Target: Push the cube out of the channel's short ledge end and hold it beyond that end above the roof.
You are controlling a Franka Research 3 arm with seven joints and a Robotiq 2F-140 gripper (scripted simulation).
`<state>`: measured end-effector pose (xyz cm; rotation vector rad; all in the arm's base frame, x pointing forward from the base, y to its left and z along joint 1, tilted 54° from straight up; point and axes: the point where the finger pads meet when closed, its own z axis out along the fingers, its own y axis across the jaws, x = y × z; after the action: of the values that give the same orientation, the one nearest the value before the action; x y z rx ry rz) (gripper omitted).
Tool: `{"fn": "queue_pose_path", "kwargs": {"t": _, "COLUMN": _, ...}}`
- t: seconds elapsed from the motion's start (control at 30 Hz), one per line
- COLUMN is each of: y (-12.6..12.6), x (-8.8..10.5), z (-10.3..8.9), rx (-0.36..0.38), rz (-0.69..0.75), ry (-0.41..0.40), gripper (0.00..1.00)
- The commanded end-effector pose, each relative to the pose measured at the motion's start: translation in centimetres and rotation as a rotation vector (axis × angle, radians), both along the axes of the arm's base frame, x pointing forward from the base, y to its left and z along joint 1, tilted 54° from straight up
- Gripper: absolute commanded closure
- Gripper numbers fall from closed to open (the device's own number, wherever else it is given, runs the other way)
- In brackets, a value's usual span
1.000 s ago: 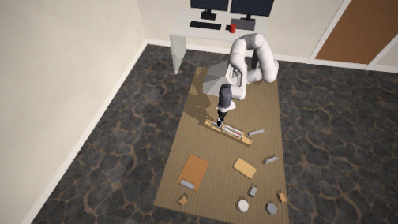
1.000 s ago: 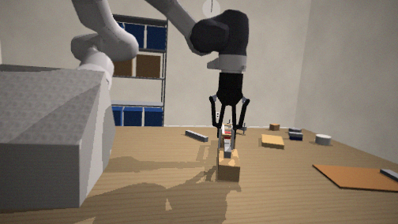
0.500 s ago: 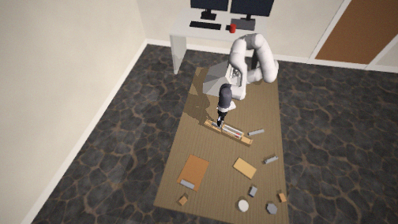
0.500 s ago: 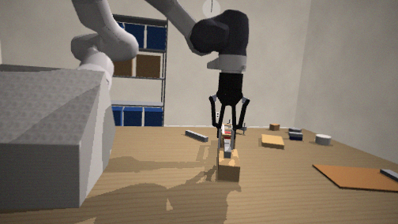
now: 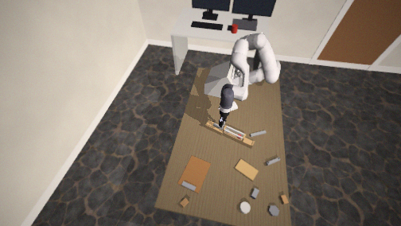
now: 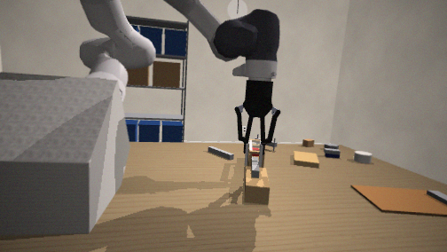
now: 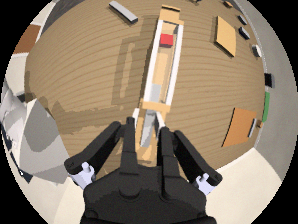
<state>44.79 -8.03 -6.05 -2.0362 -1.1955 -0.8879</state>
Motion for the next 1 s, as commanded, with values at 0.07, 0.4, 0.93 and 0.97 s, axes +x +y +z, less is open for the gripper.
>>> {"fn": "queue_pose_path", "kwargs": {"t": 0.07, "y": -3.8, "x": -1.3, "z": 3.0, "rx": 0.001, "rz": 0.003, "ry": 0.001, "gripper": 0.77}}
{"fn": "queue_pose_path", "kwargs": {"t": 0.4, "y": -4.7, "x": -1.6, "z": 3.6, "rx": 0.001, "rz": 0.003, "ry": 0.001, "gripper": 0.77}}
{"fn": "queue_pose_path", "kwargs": {"t": 0.93, "y": -4.7, "x": -1.6, "z": 3.6, "rx": 0.001, "rz": 0.003, "ry": 0.001, "gripper": 0.77}}
{"fn": "queue_pose_path", "kwargs": {"t": 0.97, "y": -4.7, "x": -1.6, "z": 3.6, "rx": 0.001, "rz": 0.003, "ry": 0.001, "gripper": 0.77}}
